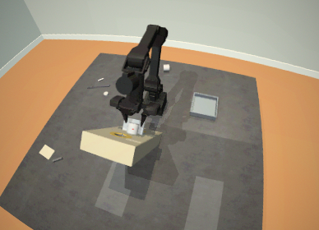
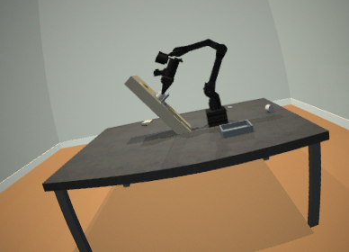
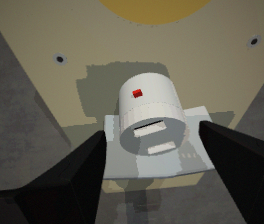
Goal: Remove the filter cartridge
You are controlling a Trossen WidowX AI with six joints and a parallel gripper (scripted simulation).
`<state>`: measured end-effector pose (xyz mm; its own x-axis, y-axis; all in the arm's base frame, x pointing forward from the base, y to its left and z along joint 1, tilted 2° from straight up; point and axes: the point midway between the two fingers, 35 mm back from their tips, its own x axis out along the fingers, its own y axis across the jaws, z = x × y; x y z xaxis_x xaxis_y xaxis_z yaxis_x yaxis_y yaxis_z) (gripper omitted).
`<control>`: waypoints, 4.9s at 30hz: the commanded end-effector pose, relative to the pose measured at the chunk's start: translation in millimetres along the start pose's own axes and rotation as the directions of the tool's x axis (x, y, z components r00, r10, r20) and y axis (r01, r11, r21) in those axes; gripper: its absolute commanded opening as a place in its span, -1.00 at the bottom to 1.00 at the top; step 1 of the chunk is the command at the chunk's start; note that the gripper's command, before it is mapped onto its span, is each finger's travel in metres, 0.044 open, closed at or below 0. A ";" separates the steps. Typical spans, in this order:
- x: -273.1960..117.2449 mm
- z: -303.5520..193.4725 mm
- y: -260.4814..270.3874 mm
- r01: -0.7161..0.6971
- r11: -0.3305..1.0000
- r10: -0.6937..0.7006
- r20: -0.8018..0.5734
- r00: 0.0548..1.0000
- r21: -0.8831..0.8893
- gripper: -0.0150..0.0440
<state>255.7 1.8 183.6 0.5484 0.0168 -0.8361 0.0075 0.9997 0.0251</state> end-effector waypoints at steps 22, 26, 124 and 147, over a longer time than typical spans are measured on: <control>6.9 -0.7 0.0 0.000 1.000 0.000 -0.004 1.000 0.000 -0.22; 2.1 10.2 -0.1 0.000 1.000 0.000 -0.004 1.000 0.000 -0.49; -105.8 -95.0 221.4 -0.451 0.519 0.441 -0.224 0.869 -0.726 -0.49; -95.2 -187.9 262.0 -0.519 0.211 0.508 -0.361 0.782 -0.828 -0.49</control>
<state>58.0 261.2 176.9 0.1510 0.5260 -0.8369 -0.9658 0.2589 -0.0116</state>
